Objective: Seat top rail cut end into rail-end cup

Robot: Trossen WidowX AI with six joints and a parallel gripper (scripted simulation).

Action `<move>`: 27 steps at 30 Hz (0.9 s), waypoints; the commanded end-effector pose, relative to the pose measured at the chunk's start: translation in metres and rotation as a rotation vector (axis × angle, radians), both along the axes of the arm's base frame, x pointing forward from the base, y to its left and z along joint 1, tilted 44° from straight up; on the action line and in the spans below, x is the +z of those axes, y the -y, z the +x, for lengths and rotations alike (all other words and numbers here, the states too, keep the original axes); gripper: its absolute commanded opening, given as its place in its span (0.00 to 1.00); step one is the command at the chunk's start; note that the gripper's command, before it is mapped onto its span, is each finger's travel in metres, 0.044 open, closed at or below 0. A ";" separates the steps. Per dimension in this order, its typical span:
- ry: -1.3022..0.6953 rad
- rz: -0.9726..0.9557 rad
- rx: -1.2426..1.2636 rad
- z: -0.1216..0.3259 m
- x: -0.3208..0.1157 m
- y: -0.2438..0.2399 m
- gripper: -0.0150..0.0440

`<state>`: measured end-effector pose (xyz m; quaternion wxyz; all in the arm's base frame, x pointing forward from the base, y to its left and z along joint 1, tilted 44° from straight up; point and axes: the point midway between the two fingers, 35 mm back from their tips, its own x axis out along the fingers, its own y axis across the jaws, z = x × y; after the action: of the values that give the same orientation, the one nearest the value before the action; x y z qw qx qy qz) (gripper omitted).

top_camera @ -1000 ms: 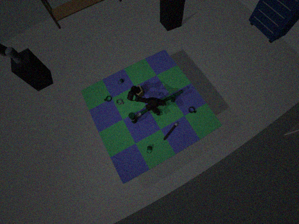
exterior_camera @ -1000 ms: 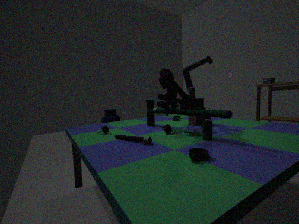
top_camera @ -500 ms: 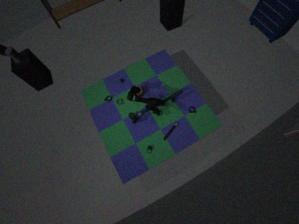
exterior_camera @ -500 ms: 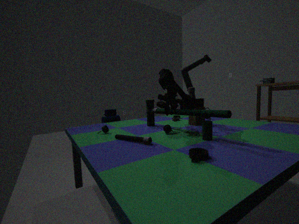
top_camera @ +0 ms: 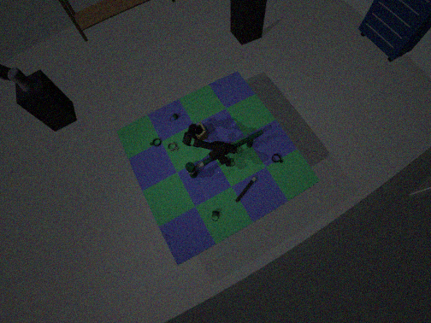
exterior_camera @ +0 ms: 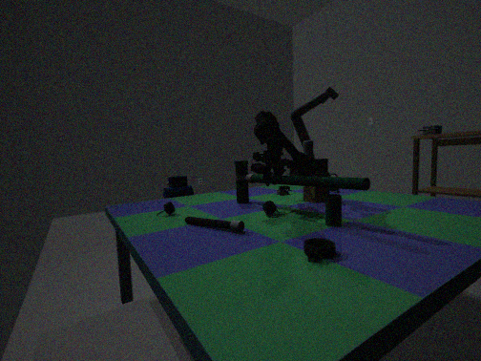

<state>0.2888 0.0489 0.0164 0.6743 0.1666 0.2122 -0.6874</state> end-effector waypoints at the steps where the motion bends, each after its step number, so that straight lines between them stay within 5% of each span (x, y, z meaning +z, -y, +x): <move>1: 0.013 -0.001 0.010 0.002 0.008 0.001 0.25; 27: 0.012 -0.001 0.010 0.003 0.019 0.011 0.25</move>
<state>0.2899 0.0384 0.0281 0.6745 0.1651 0.2121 -0.6876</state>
